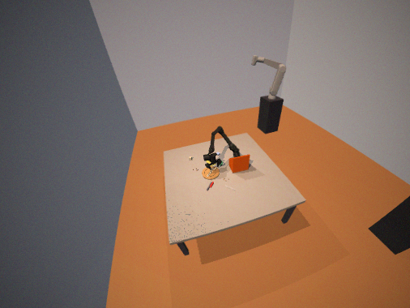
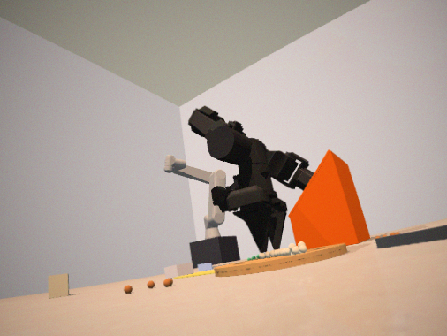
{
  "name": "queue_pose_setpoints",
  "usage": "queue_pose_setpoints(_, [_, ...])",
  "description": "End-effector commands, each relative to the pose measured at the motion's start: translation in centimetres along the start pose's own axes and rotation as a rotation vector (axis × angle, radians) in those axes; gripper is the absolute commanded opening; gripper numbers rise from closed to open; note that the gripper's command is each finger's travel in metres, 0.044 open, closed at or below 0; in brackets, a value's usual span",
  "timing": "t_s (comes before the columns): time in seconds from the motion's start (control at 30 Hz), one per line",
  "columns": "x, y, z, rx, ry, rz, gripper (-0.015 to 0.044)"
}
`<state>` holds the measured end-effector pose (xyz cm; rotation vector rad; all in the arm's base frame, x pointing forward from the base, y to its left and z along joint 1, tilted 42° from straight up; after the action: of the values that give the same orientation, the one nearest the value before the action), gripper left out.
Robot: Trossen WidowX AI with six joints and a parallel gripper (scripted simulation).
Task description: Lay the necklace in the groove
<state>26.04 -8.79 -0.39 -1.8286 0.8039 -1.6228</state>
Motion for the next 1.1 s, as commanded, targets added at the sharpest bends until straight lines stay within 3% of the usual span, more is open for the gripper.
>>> queue_pose_setpoints(0.0, [-0.03,0.01,0.00,-0.002,0.002,0.000,0.0440])
queue_pose_setpoints(1.07, [-0.01,-0.03,0.01,-0.002,-0.015,0.000,0.0433])
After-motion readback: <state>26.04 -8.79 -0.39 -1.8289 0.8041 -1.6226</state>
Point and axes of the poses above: the point midway between the two fingers, 35 mm back from their tips, its own y axis out along the fingers, its own z axis across the jaws, x = y × z, the point moved 6 cm from there along -y, back along the fingers, and after that the axes turned 2 degrees about y, right-handed, at the moved point
